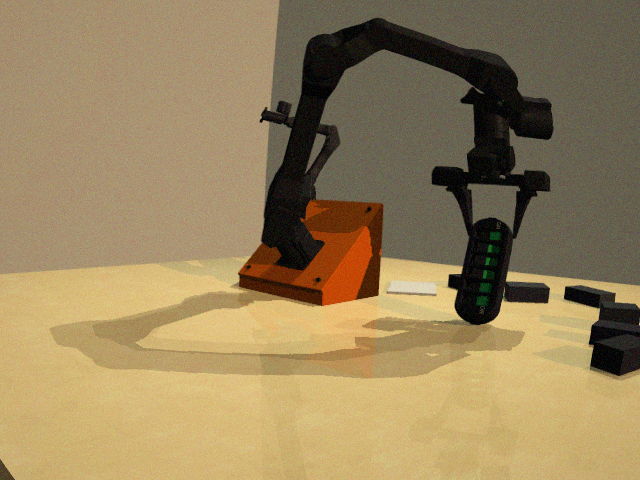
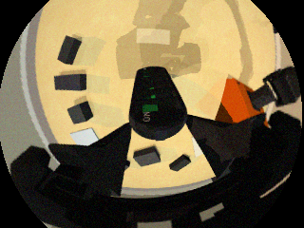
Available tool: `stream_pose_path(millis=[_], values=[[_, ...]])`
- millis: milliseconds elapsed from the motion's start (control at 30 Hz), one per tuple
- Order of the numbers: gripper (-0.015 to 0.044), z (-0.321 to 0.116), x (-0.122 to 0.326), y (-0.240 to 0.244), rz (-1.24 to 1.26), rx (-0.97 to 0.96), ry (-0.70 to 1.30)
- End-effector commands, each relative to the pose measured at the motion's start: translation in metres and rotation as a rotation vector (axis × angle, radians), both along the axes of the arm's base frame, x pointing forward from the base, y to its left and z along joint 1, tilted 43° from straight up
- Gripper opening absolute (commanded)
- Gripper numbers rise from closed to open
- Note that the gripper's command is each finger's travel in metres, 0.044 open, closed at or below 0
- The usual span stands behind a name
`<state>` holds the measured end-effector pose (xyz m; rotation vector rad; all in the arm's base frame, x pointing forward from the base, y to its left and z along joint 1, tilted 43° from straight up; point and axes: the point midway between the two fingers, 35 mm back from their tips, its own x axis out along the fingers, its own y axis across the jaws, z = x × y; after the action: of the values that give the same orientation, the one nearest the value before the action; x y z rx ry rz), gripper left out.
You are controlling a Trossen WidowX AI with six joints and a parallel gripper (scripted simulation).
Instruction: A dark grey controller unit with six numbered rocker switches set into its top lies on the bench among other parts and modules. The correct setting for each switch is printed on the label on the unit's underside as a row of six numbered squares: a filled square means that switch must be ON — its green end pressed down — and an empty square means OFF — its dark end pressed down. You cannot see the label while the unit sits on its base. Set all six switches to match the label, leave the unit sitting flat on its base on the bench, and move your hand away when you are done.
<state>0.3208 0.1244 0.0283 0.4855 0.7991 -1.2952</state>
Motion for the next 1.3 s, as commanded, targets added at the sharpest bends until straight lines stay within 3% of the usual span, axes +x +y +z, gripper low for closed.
stream_pose_path(millis=[0, 1267], values=[[0.0338, -0.007, -0.002, -0.003, -0.013, -0.01, 0.012], [0.0338, -0.034, -0.008, 0.007, -0.013, -0.009, 0.012]])
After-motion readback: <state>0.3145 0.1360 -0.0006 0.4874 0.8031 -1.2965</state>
